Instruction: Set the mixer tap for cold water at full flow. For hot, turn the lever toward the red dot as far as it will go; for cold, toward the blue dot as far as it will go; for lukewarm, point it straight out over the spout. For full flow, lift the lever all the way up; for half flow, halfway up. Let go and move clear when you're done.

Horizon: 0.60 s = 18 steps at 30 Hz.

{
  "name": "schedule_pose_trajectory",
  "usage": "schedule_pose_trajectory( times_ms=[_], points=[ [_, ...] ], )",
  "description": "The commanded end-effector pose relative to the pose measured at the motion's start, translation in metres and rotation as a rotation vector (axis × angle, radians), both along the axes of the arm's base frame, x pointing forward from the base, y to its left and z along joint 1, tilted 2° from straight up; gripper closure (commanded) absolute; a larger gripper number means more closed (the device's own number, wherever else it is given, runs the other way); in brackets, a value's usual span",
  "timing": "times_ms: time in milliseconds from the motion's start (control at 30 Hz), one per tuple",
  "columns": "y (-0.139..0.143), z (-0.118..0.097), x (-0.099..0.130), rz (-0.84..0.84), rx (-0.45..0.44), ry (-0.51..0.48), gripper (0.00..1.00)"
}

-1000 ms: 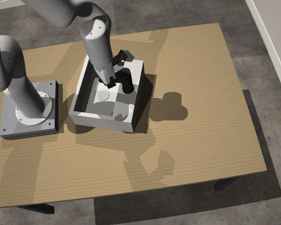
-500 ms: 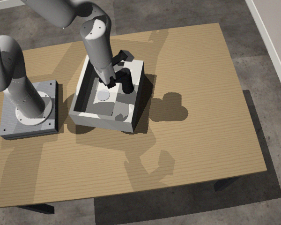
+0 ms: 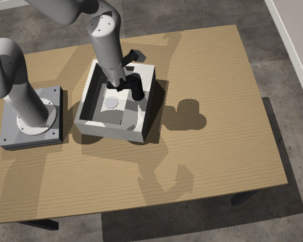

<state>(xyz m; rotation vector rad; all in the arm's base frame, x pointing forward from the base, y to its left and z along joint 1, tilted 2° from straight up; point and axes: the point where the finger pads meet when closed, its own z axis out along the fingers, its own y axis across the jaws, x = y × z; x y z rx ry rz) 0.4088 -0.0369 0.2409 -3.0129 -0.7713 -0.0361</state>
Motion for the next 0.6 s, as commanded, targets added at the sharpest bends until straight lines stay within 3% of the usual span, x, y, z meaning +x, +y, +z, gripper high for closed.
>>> schedule_pose_trajectory(
  times_ms=[0, 567],
  points=[
    [0.0014, 0.0067, 0.0041, 0.0, 0.0, -0.003, 1.0],
    [0.0019, 0.0084, 0.0051, 0.0, 0.0, -0.003, 1.0]
  ],
)
